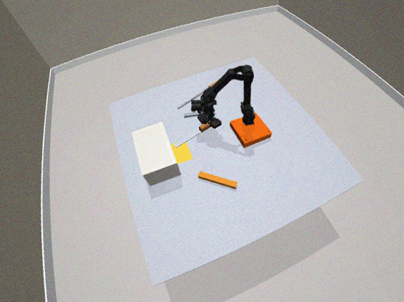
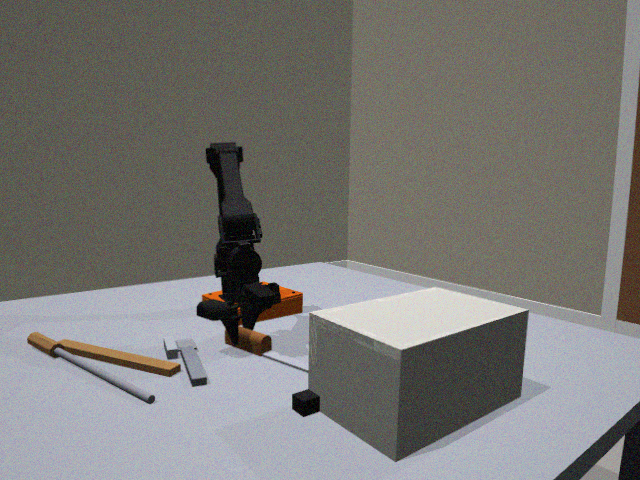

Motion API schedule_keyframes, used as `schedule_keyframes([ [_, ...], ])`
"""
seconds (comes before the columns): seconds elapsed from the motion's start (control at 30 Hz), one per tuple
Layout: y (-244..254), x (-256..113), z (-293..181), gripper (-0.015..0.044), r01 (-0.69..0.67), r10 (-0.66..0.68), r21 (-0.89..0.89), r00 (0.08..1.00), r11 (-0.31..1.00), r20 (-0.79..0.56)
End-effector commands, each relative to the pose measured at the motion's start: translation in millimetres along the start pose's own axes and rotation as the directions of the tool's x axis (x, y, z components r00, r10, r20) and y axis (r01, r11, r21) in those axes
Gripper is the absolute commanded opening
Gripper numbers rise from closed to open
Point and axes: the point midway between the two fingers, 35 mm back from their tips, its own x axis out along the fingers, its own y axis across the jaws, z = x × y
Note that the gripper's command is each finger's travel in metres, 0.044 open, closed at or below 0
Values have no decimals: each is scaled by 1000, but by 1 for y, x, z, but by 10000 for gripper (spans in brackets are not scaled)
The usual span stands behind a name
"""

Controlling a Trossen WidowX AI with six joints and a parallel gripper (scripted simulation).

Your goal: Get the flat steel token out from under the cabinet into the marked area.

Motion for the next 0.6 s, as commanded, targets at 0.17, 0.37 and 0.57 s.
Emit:
schedule_keyframes([
  [0.17,-1,-1,13,0,2,-2,4,1000,1000,-1],
  [0.37,-1,-1,21,0,2,-2,5,1000,1000,-2],
  [0.57,-1,-1,29,0,2,-2,6,1000,1000,-2],
])
